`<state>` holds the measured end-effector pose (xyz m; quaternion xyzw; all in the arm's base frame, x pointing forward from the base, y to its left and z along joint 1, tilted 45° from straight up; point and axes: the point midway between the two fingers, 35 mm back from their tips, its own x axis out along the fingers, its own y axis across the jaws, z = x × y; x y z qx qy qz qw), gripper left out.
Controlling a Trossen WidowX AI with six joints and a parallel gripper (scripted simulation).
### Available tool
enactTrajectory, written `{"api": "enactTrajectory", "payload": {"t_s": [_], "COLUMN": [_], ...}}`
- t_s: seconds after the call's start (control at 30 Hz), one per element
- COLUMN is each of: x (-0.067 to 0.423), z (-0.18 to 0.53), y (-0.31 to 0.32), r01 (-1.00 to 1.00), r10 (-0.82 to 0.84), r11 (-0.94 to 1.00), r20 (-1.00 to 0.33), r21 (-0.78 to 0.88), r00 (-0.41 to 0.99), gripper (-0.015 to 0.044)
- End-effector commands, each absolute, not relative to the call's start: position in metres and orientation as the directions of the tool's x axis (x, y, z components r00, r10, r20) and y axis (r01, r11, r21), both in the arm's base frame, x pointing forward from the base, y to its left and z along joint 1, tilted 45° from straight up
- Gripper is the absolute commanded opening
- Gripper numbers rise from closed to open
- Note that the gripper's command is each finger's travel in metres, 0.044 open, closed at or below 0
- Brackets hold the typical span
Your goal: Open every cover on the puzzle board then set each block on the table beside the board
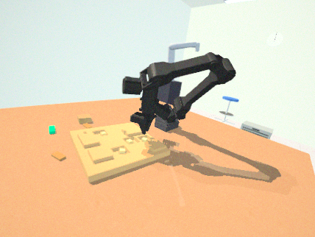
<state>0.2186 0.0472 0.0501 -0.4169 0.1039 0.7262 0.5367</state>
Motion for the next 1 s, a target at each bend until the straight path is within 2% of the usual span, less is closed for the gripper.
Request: {"api": "enactTrajectory", "payload": {"t_s": [0.0, 0.97], "x": [0.219, 0.219], "z": [0.05, 0.037], "y": [0.048, 0.063], "r01": [-0.867, -0.867], "r10": [0.696, 0.696], "r11": [-0.398, -0.398], "r20": [-0.714, -0.714], "r21": [-0.299, -0.299], "r00": [-0.073, -0.073], "gripper": [0.0144, 0.0144]}}
